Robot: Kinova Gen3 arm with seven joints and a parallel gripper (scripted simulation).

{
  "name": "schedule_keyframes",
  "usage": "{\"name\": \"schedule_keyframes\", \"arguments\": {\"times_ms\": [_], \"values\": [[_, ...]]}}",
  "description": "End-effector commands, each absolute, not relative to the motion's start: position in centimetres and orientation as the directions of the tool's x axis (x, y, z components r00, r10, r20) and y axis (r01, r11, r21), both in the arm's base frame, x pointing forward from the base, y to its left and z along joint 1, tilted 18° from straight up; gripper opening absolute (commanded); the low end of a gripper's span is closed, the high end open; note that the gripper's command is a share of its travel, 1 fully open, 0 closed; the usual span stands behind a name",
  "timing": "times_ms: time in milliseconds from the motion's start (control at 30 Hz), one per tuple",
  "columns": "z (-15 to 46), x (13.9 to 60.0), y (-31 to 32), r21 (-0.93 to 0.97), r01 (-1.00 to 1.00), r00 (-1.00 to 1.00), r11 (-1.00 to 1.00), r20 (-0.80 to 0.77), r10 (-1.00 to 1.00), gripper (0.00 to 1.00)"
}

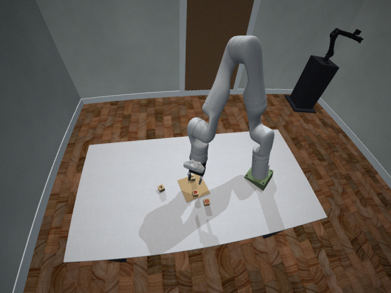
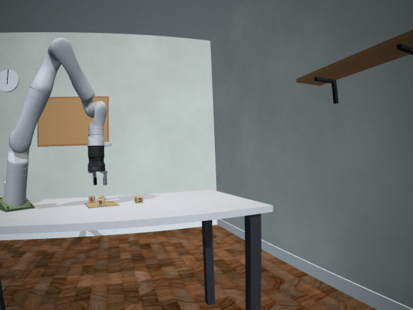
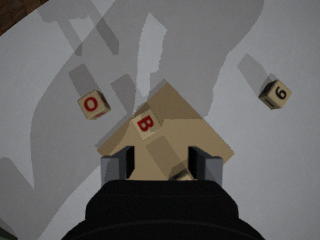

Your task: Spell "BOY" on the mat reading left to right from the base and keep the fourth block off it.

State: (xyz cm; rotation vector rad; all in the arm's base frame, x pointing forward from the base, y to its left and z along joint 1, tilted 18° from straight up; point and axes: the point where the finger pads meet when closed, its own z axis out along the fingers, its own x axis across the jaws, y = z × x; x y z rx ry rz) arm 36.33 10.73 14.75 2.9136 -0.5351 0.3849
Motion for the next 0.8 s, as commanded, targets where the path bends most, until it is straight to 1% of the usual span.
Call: {"name": "schedule_keyframes", "arguments": {"times_ms": [0, 233, 300, 767], "values": [[14.4, 35.9, 11.9, 0.094, -0.393, 0.893, -0.915, 0.278, -0.355, 1.0], [13.8, 35.1, 13.6, 0.042, -0.551, 0.805, -0.833, 0.29, -0.518, 1.0], [13.8, 35.1, 13.6, 0.042, -0.551, 0.805, -0.833, 0.29, -0.518, 1.0], [12.6, 33.3, 16.4, -0.064, -0.802, 0.554, -0.593, 0.289, -0.781, 1.0]]}}
